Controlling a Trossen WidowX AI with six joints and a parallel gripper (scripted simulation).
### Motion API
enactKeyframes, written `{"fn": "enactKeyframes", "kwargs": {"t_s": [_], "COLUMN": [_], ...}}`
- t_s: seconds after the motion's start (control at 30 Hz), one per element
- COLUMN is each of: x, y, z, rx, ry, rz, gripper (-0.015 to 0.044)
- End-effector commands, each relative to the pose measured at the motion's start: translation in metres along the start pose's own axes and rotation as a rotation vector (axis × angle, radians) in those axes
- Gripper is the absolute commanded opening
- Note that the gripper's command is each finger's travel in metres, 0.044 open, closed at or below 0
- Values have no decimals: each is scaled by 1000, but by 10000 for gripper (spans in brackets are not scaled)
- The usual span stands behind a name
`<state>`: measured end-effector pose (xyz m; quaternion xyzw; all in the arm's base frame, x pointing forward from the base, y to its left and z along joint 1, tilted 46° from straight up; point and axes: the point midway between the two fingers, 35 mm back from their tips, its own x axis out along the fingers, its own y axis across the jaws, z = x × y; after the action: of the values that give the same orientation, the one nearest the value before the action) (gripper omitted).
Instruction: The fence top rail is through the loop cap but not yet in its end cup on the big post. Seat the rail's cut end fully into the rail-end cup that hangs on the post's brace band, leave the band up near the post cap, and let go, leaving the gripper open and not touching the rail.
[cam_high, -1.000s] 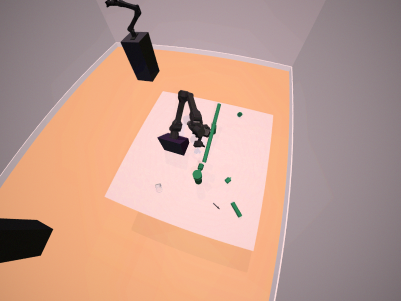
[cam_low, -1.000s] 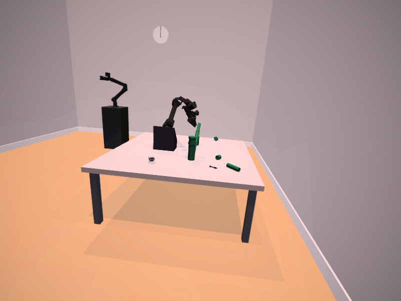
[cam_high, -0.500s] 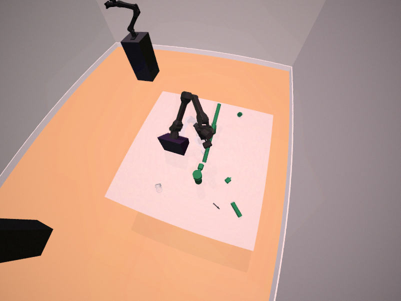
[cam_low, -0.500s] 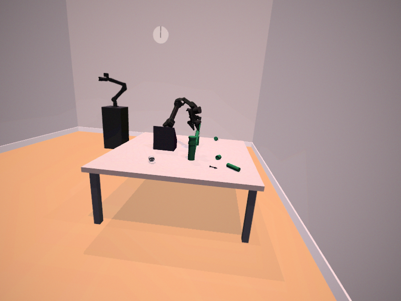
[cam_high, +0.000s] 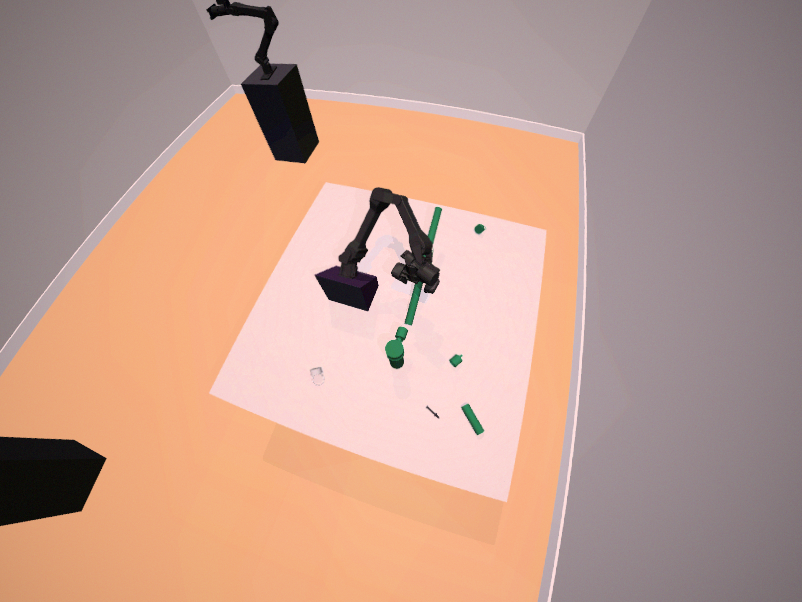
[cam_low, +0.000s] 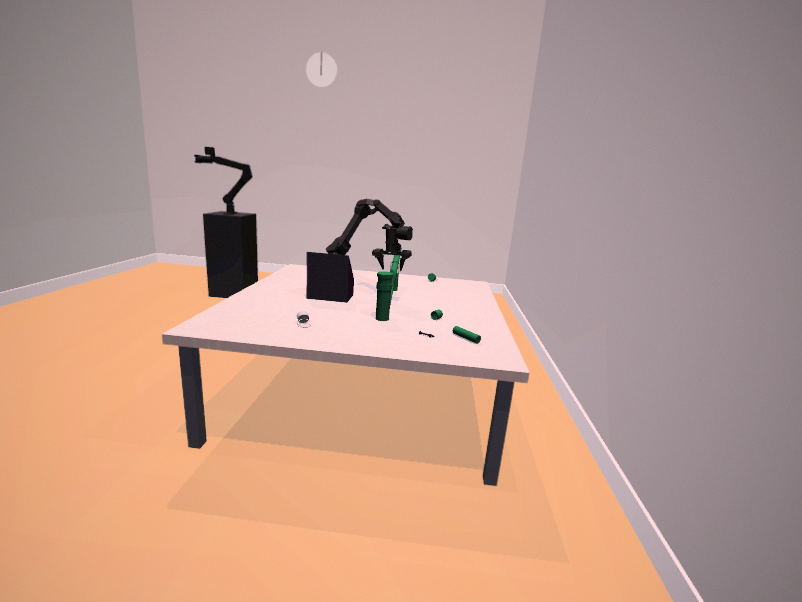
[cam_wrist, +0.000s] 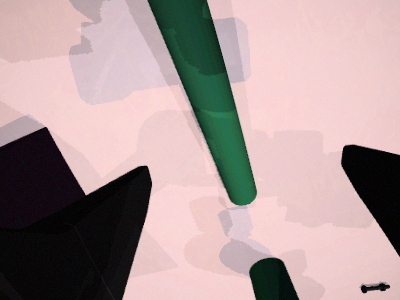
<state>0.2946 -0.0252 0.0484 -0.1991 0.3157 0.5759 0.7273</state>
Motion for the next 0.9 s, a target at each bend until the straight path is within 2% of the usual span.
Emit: {"fn": "enactKeyframes", "kwargs": {"t_s": [0.0,0.33,0.53,0.87], "x": [12,12,47,61], "y": [-2,-2,1,1], "z": [6,6,5,5], "rx": [-219,-219,-219,-219], "ry": [22,22,20,19], "rz": [65,65,65,65], "gripper": [440,440,440,440]}}
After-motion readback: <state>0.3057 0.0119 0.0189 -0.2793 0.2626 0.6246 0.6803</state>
